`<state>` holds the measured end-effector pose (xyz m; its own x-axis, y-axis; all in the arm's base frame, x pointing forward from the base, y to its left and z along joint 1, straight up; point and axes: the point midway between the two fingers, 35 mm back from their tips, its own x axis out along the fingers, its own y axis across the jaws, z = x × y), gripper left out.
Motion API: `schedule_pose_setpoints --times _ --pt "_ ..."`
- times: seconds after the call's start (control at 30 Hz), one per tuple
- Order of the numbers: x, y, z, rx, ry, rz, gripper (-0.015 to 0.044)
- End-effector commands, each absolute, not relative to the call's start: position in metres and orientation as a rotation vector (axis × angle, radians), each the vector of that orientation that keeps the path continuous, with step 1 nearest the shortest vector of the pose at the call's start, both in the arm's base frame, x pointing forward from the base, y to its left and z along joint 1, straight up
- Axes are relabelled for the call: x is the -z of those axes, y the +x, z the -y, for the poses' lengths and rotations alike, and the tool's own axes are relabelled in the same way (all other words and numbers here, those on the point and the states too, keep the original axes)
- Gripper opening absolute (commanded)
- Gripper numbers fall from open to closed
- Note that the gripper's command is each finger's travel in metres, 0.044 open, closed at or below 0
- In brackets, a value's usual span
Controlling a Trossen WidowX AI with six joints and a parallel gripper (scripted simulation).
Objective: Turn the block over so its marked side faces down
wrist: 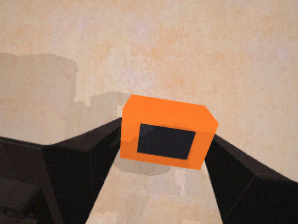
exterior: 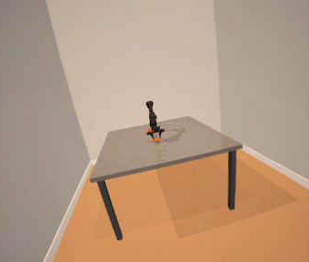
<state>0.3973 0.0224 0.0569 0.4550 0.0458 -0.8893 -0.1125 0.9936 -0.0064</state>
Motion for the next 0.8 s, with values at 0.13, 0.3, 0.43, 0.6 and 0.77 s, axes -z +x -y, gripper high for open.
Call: schedule_pose_setpoints --times 0.13,0.3,0.43,0.6,0.77 --pt "-0.061 0.393 -0.023 -0.108 -0.066 -0.986 0.0000" --pt "-0.060 0.394 -0.023 -0.108 -0.065 -0.974 0.0000" --pt "-0.051 0.400 -0.023 -0.109 -0.060 -0.914 0.0000" --pt "-0.042 0.406 -0.023 -0.110 -0.054 -0.837 0.0000" --pt "-0.034 0.409 -0.023 -0.111 -0.049 -0.760 0.0000"
